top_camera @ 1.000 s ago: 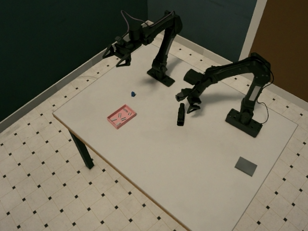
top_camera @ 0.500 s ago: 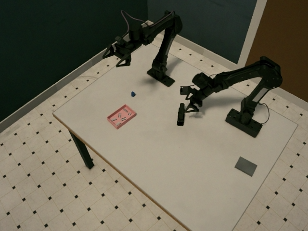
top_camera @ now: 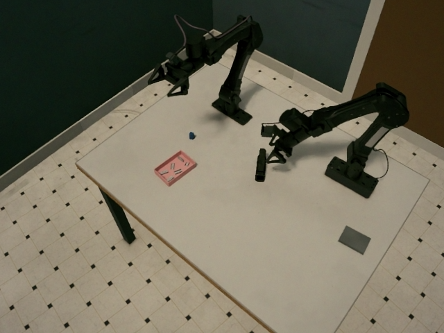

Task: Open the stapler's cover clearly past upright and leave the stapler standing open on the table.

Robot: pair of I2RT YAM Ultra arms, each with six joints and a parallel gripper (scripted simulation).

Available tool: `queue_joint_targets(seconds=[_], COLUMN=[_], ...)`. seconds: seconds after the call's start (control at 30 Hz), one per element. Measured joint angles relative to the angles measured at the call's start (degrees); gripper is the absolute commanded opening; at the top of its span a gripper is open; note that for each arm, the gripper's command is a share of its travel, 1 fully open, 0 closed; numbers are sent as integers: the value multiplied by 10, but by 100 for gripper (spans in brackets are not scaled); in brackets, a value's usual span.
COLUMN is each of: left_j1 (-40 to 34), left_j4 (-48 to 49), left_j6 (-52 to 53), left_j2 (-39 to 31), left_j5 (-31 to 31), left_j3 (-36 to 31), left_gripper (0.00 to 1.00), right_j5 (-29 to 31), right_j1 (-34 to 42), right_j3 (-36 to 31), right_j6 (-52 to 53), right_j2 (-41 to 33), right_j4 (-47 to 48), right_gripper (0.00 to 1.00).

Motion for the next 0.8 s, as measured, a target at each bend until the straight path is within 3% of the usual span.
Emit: queue_joint_targets(seconds=[0.2,0.3,0.33,0.57,0.8], left_j1=[0,0,0,5,20], left_j4=[2,2,2,-35,-104], left_j6=[2,0,-4,-86,-233], left_j2=[0,0,0,18,87], left_j5=[2,2,3,10,16], left_j3=[0,0,0,10,90], left_gripper=[100,66,62,62,62], right_j5=[0,0,0,0,0], right_j1=[0,0,0,0,0], right_j3=[0,0,0,0,0], right_j6=[0,0,0,0,0], right_j2=[0,0,0,0,0], right_j4=[0,0,0,0,0], right_gripper=[100,100,100,100,100])
